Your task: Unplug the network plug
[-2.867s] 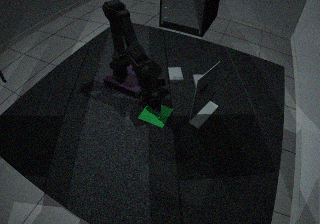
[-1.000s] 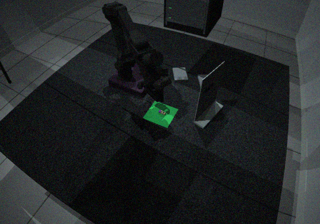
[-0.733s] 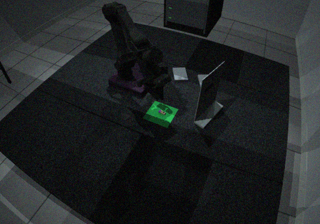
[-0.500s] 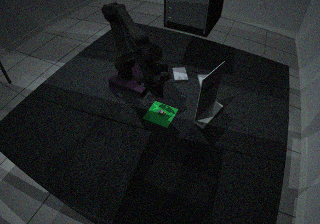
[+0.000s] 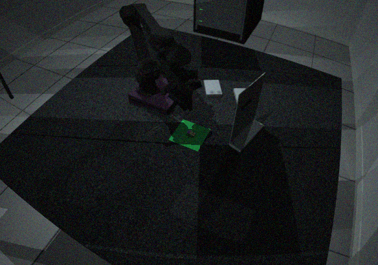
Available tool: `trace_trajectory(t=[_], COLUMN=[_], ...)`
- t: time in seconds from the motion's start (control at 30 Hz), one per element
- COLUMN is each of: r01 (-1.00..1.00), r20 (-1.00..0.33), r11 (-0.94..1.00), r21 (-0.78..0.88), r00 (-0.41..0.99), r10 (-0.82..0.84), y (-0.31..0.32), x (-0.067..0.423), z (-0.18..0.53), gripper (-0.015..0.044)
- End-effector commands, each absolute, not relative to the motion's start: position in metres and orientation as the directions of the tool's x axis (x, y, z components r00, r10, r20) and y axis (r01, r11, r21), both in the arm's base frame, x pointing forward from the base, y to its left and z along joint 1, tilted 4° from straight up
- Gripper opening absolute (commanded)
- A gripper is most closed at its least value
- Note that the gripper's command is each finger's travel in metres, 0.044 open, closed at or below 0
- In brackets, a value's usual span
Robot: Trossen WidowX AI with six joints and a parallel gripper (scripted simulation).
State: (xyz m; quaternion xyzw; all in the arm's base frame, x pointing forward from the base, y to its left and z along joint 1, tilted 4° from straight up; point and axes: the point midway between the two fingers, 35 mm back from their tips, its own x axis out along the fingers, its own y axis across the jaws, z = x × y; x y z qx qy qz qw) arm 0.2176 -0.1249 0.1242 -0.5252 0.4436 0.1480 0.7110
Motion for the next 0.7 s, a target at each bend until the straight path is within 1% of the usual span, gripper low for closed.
trace_trajectory(t=[0.0, 0.67], r01=[-0.678, -0.678], r20=[-0.788, -0.786], r11=[0.405, 0.401], r21=[-0.614, -0.615], r00=[0.561, 0.564], r10=[-0.254, -0.253], y=[-0.125, -0.128], x=[0.218, 0.216], z=[0.127, 0.189], gripper=[0.0156, 0.0156])
